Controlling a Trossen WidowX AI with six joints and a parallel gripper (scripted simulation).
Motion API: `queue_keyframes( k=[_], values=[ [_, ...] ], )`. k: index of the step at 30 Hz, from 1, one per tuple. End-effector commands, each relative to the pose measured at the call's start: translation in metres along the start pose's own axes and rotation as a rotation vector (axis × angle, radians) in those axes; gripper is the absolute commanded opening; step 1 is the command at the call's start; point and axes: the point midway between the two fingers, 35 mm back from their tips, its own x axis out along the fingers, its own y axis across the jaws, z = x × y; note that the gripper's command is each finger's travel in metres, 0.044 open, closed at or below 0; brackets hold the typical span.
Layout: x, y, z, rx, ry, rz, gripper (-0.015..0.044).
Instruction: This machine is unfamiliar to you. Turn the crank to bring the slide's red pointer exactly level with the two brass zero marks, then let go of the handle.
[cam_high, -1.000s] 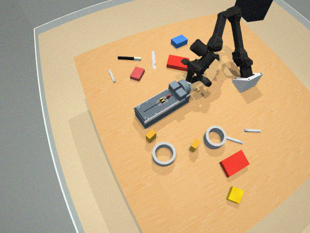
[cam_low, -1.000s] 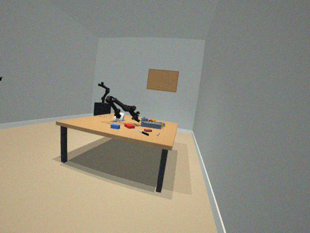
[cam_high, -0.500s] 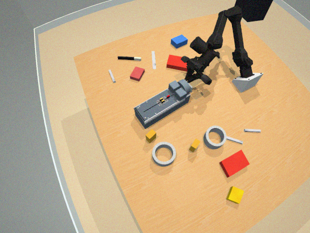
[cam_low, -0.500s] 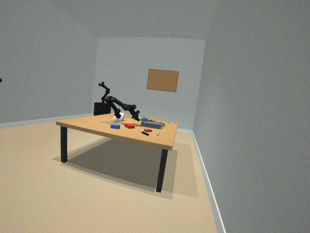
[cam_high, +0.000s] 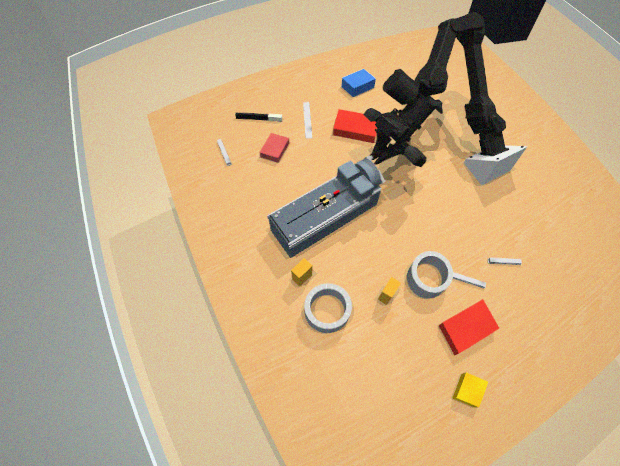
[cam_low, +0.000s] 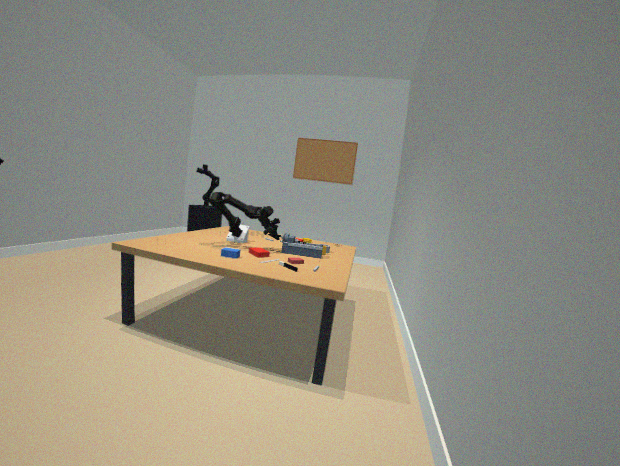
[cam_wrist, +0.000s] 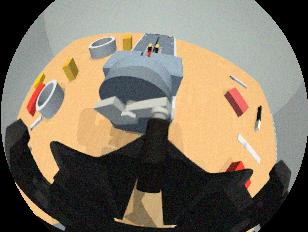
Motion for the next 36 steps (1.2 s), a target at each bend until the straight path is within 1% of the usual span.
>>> queue_keyframes(
  k=[1, 36],
  values=[
    [-0.006, 0.005, 0.006, 0.0, -0.01, 0.003, 0.0],
    [-0.012, 0.031, 0.011, 0.001, -0.01, 0.004, 0.0]
  ],
)
